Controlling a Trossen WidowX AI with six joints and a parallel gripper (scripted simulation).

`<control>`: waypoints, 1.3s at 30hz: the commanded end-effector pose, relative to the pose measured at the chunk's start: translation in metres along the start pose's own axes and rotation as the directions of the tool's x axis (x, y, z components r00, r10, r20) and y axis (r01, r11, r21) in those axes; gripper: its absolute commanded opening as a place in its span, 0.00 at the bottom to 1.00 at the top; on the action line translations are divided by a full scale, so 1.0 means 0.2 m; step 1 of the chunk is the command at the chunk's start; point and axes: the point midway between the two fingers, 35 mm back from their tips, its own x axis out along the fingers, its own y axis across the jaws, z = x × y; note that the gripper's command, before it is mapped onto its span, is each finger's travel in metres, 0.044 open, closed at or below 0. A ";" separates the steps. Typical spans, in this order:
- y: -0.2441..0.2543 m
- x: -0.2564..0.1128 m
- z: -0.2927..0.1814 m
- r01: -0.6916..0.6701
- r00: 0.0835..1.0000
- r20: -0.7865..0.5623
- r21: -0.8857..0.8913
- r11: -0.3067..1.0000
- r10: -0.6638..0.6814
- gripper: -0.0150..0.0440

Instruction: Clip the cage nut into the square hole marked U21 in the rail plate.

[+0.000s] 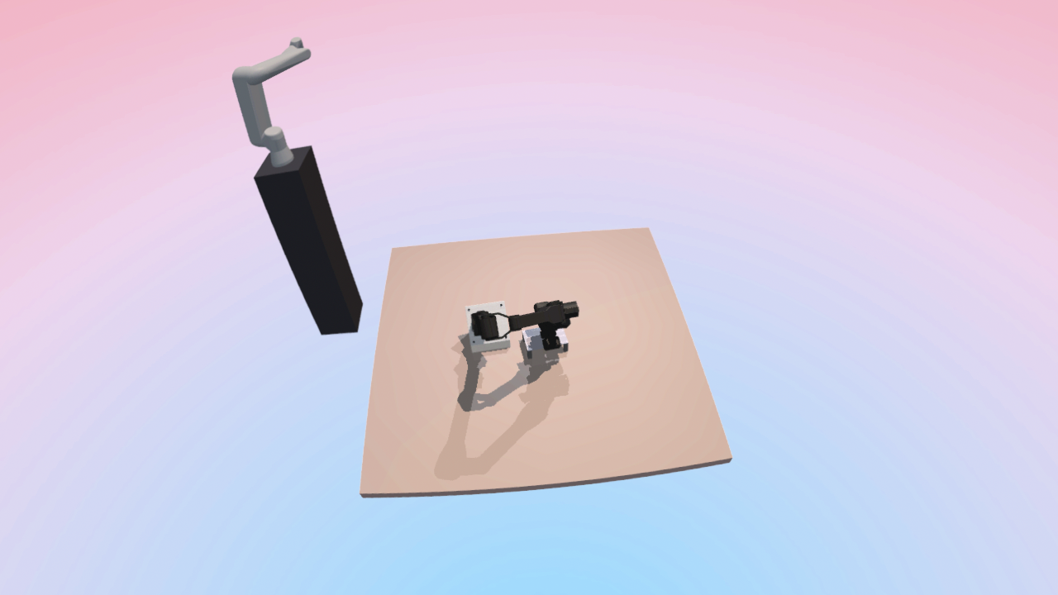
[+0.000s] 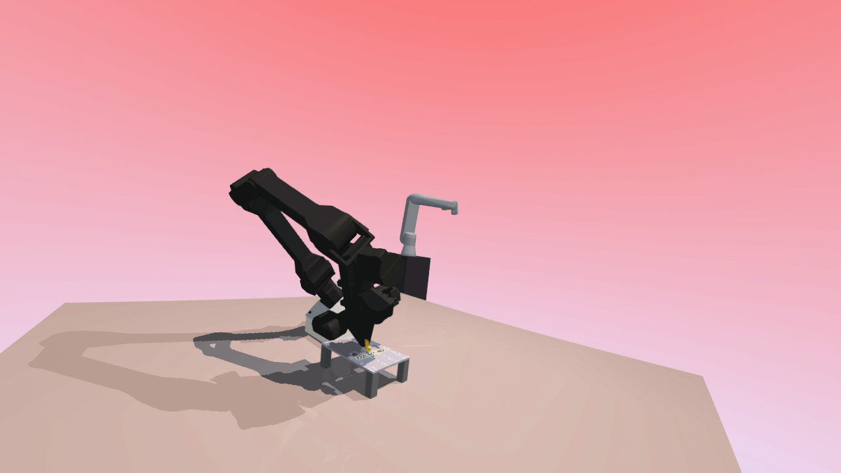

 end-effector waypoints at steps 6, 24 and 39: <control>0.00 0.00 0.01 -0.019 1.000 0.004 -0.001 1.000 0.019 0.30; -0.01 0.00 0.01 -0.052 0.999 0.004 -0.002 0.999 0.052 0.30; -0.02 0.00 0.00 -0.079 0.997 0.004 -0.002 0.997 0.079 0.30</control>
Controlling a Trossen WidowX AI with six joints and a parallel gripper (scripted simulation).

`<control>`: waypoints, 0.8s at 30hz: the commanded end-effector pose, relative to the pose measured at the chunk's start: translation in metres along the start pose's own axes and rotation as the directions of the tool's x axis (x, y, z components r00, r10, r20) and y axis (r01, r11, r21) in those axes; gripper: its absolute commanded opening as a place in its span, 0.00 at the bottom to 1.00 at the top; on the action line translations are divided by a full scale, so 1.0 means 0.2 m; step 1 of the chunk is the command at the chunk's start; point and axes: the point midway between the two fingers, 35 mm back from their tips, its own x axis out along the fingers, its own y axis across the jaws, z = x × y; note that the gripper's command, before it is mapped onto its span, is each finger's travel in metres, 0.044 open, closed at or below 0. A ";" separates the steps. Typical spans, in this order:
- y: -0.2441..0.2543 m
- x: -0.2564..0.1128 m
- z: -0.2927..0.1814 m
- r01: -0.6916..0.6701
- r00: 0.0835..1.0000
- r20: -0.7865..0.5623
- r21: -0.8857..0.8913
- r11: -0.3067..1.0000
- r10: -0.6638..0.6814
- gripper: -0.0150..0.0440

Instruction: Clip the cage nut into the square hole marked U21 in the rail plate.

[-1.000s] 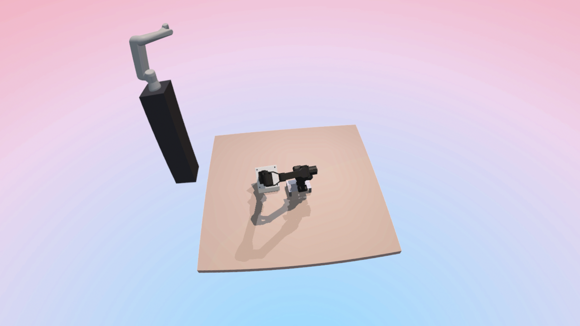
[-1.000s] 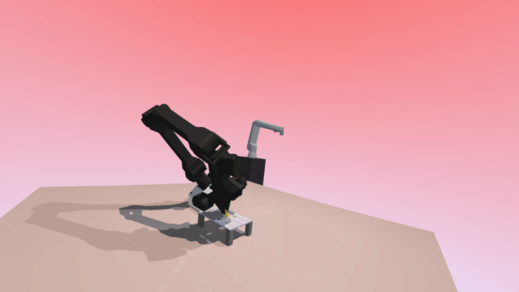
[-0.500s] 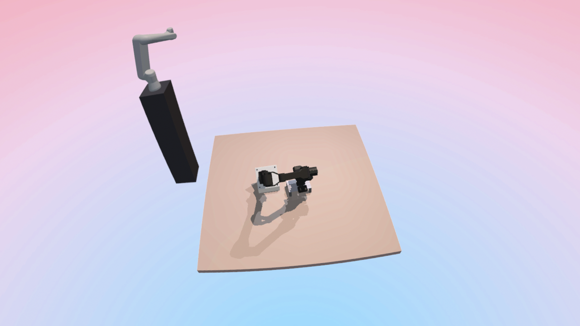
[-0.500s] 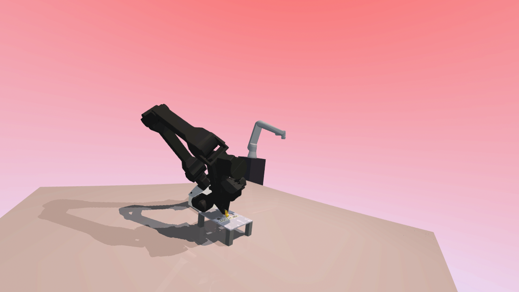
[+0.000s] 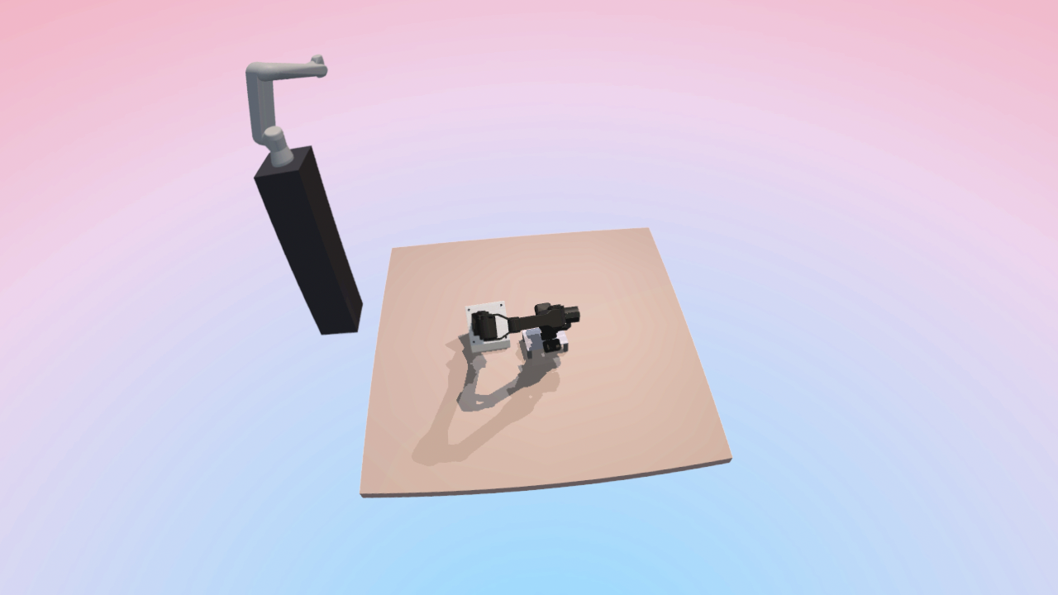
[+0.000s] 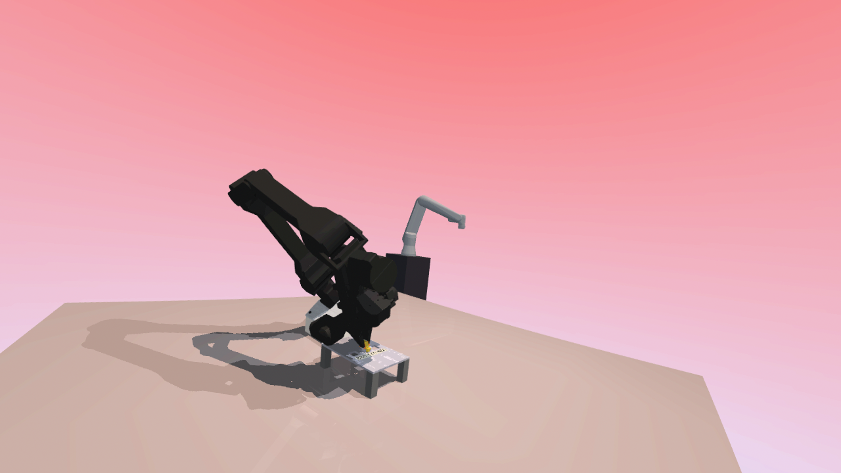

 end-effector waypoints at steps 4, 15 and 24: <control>0.00 0.00 0.00 -0.017 1.000 0.002 -0.002 1.000 0.017 0.30; -0.01 0.00 0.00 -0.035 0.999 0.002 -0.003 0.999 0.035 0.30; -0.01 0.00 0.00 -0.041 0.999 0.002 -0.003 0.999 0.041 0.30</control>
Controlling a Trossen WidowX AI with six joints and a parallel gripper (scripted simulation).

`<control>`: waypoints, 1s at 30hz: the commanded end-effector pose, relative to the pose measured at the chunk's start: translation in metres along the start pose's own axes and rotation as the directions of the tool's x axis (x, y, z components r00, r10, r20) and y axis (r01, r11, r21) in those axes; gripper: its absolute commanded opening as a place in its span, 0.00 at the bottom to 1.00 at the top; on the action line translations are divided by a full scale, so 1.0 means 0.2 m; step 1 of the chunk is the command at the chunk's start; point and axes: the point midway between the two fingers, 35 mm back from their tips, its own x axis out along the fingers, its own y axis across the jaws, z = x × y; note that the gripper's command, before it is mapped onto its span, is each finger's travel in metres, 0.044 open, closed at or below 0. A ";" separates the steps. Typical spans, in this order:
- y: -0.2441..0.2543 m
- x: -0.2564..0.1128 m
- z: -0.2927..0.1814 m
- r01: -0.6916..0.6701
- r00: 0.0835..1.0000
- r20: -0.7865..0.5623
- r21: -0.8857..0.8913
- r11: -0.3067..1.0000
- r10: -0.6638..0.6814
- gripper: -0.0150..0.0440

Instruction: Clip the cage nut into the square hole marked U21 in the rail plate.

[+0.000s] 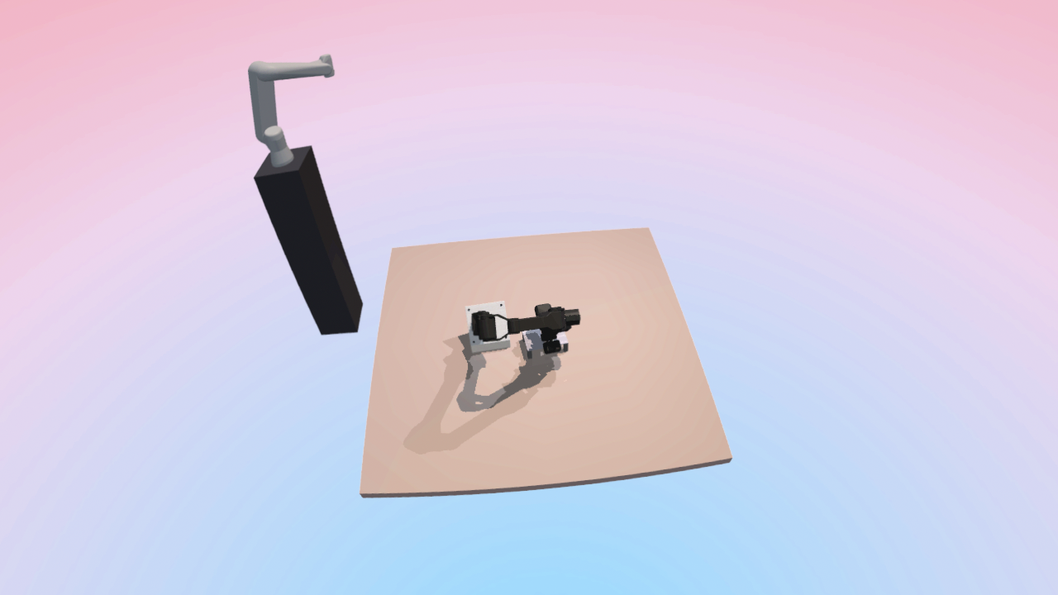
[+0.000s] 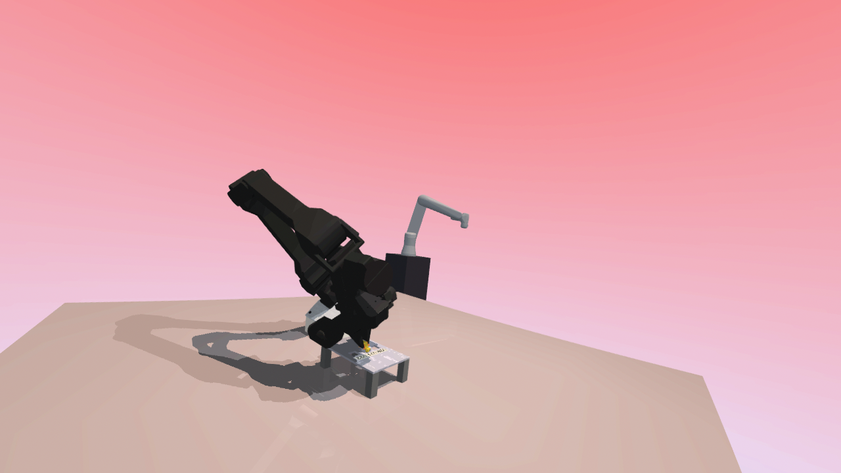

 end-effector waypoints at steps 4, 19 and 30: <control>0.00 0.00 0.00 -0.016 1.000 0.001 -0.003 1.000 0.016 0.30; -0.01 0.00 0.00 -0.033 0.999 0.001 -0.003 0.999 0.033 0.30; -0.02 0.00 0.00 -0.042 0.999 0.001 -0.004 0.999 0.042 0.30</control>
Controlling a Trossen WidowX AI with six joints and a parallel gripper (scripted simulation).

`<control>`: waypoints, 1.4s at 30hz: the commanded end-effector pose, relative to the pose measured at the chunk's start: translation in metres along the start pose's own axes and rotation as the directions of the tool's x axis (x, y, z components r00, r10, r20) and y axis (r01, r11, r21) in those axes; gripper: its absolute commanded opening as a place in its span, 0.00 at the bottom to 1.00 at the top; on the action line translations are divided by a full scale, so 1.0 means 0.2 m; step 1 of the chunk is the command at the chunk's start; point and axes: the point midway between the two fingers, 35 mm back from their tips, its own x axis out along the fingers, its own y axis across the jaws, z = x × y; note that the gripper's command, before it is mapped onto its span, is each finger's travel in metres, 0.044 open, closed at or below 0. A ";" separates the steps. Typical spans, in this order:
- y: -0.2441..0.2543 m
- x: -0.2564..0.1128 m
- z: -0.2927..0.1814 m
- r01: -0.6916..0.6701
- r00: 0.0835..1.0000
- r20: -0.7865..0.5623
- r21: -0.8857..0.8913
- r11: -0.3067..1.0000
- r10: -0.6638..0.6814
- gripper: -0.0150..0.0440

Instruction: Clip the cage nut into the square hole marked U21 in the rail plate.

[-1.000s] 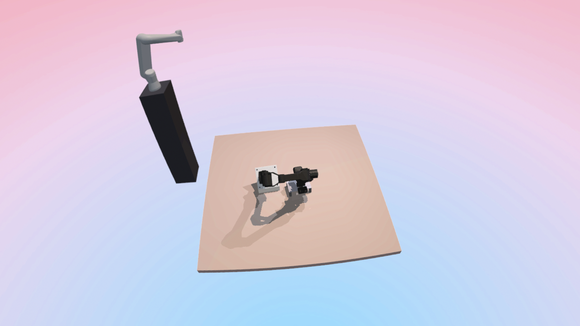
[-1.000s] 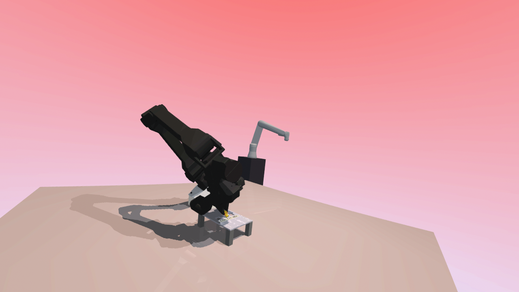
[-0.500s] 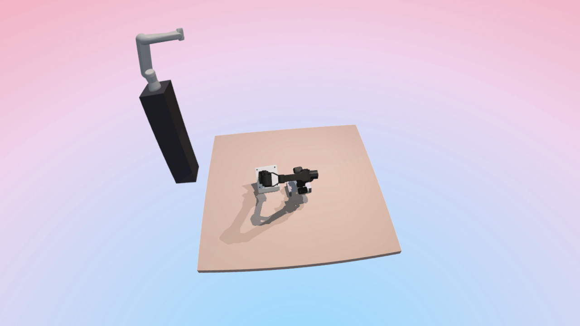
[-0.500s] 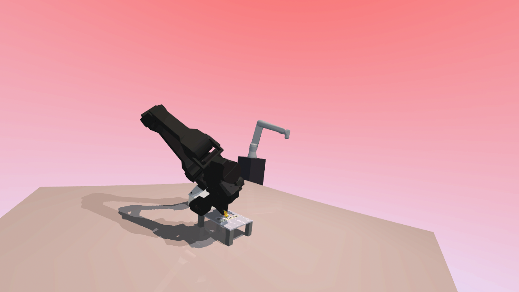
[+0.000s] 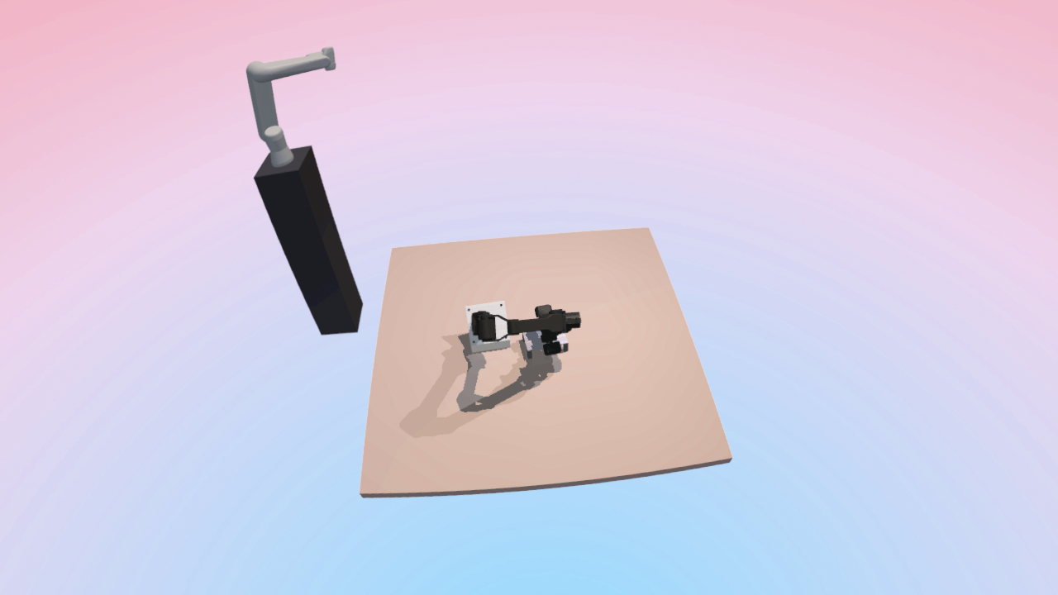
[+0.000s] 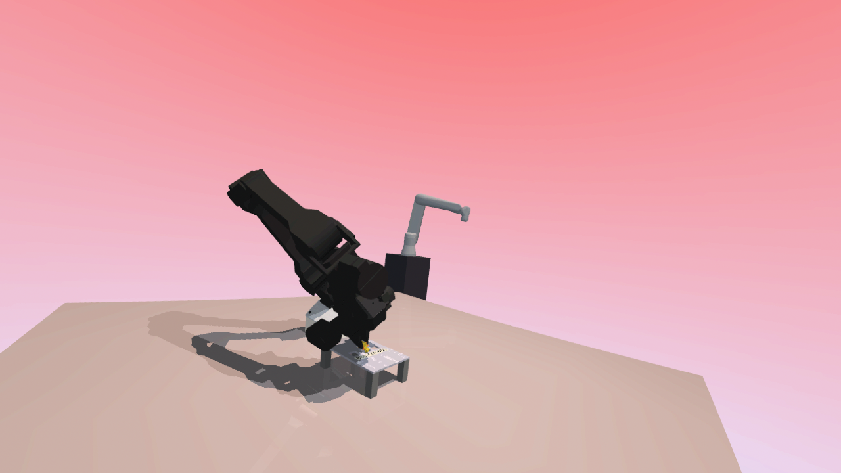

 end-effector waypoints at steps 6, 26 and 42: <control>0.00 0.00 0.00 -0.017 1.000 0.002 -0.003 1.000 0.017 0.30; -0.01 -0.01 0.00 -0.038 0.999 0.002 -0.003 0.999 0.038 0.30; -0.02 0.00 0.00 -0.034 0.999 0.002 -0.003 0.999 0.034 0.30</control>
